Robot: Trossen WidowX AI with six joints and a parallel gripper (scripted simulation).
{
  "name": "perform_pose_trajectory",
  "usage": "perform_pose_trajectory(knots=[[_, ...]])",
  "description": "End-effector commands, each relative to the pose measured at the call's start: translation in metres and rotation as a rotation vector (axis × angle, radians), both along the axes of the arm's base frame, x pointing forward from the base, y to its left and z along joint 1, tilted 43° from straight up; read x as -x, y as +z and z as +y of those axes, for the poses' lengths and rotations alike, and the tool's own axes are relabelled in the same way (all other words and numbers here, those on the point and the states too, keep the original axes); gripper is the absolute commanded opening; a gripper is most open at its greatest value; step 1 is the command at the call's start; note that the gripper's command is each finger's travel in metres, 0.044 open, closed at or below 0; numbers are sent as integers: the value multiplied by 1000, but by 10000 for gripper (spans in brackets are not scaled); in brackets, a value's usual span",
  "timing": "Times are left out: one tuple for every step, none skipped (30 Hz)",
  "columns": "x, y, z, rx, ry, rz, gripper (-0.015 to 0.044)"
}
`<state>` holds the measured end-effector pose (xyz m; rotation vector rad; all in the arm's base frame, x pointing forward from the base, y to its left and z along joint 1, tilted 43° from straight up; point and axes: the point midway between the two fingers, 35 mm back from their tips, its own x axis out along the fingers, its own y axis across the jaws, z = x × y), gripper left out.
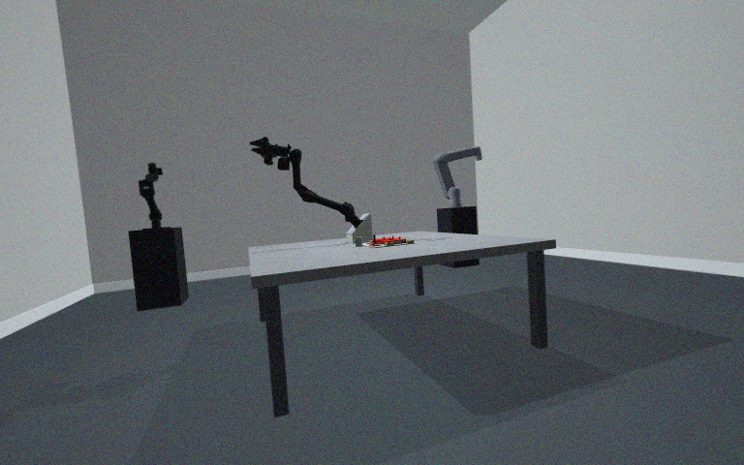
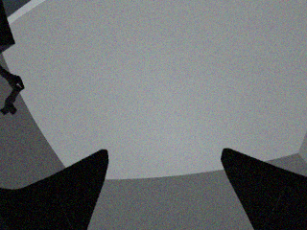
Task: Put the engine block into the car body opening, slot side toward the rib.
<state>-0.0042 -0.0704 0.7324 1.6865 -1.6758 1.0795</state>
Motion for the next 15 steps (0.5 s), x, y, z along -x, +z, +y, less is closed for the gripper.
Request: perform_pose_trajectory(knots=[[0, 0, 0, 0, 0, 0, 426], [-1, 0, 1, 4, -1, 3, 440], [-3, 2, 5, 17, -3, 13, 440], [-7, 3, 12, 38, -7, 30, 440], [-13, 6, 19, 63, -12, 50, 440], [-18, 7, 27, 89, -17, 70, 440], [-24, 9, 35, 114, -23, 91, 440], [-29, 10, 42, 138, -28, 112, 440], [-35, 11, 50, 163, -33, 133, 440], [-41, 12, 57, 187, -39, 155, 440], [-47, 13, 65, 212, -44, 176, 440], [-53, 13, 73, 236, -49, 198, 440], [-60, 13, 80, 261, -54, 220, 440], [-66, 13, 88, 285, -59, 242, 440], [-73, 13, 96, 309, -64, 265, 440]])
